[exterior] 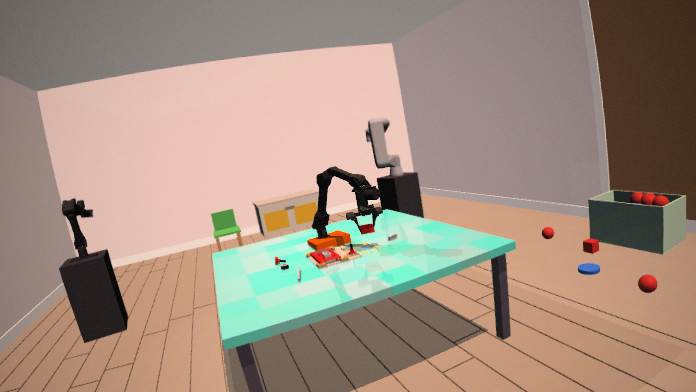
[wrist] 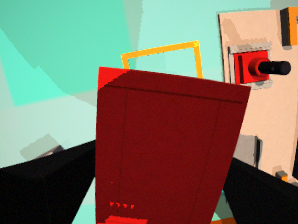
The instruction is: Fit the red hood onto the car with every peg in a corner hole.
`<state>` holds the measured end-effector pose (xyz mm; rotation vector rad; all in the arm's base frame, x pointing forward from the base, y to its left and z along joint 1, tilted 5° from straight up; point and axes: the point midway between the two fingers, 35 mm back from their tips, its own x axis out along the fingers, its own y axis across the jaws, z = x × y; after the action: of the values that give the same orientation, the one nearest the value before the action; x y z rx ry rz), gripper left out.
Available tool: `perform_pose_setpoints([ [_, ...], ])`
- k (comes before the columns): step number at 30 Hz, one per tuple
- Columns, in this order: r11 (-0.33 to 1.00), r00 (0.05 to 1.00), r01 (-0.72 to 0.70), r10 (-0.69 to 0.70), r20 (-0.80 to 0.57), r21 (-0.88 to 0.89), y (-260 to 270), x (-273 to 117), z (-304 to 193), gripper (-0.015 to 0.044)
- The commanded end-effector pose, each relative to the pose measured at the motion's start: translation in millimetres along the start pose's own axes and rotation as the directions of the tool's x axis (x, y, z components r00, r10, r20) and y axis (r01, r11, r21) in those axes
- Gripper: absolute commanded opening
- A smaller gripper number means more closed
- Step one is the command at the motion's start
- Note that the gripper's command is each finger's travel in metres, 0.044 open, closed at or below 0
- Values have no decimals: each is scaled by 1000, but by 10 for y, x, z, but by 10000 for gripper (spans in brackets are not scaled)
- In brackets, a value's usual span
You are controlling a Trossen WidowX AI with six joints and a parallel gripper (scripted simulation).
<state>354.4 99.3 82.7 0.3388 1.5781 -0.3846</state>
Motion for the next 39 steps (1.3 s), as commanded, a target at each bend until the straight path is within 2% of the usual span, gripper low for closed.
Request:
perform_pose_setpoints([
  [1,1000,1000,-1,1,5,-20,-122,-13,85,0],
  [39,985,1000,8,-5,17,-173,-1354,-65,683,0],
])
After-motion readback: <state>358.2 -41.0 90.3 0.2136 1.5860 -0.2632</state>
